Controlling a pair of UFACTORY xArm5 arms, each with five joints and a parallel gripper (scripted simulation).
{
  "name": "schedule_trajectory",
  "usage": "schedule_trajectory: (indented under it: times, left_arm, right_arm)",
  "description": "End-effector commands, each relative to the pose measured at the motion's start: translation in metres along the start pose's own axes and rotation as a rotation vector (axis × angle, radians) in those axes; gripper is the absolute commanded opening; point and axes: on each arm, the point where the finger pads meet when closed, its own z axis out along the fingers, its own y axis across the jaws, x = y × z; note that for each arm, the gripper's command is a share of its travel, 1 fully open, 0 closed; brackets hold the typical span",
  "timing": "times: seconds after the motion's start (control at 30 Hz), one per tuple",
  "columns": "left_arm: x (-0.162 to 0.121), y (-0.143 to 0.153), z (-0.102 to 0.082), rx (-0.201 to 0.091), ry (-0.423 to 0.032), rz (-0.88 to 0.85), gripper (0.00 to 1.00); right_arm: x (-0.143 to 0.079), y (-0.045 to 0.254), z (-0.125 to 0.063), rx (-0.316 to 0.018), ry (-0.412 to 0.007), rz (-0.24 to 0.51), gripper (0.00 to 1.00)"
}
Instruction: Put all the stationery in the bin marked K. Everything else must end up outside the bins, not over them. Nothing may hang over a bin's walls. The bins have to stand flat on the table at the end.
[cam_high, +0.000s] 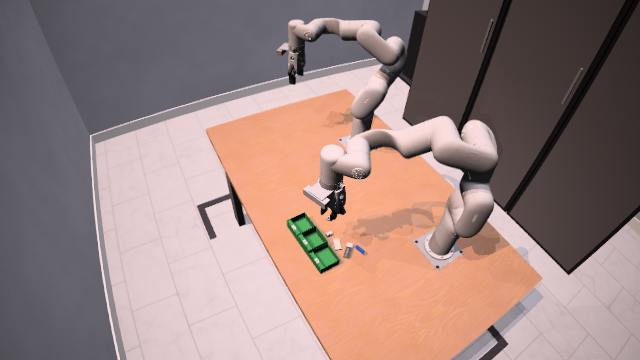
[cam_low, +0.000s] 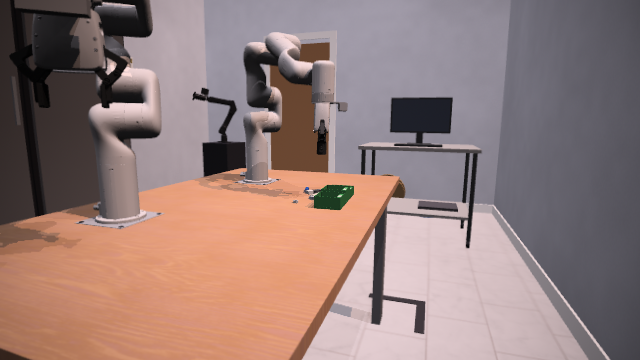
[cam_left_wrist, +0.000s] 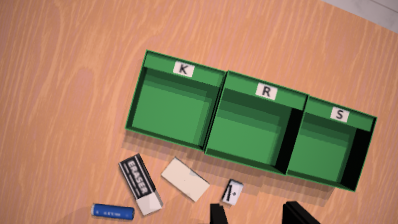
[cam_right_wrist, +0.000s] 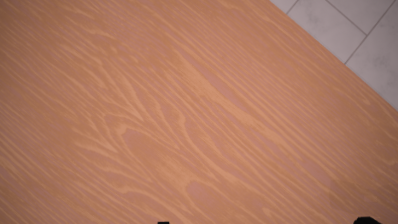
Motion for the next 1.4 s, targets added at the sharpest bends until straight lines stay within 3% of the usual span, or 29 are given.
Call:
schedule_trajectory:
  times: [0.0,0.1,0.13,0.3,0.43,1.37]
  left_arm:
    - [-0.005,-0.027,0.024,-0.014,0.008,-0.157,0.4]
    - [-0.006,-0.033,0.029,-0.013,0.007,-0.189,0.4]
    - [-0.007,-0.039,0.035,-0.013,0.006,-0.284,0.4]
    - [-0.014,-0.069,0.063,-0.024,0.012,-0.416,0.4]
    - [-0.019,-0.093,0.086,-0.025,0.013,-0.428,0.4]
    - [-0.019,-0.094,0.086,-0.025,0.013,-0.428,0.4]
  right_arm:
    - [0.001,0.0,-0.001,0.0,0.004,0.0,1.0]
    - [0.001,0.0,-0.001,0.0,0.004,0.0,1.0]
    - [0.001,0.0,-0.001,0.0,0.004,0.0,1.0]
    - [0.001,0.0,-0.001,0.0,0.004,0.0,1.0]
    - [0.001,0.0,-0.001,0.0,0.004,0.0,1.0]
    - [0.001,0.0,-0.001,0.0,0.004,0.0,1.0]
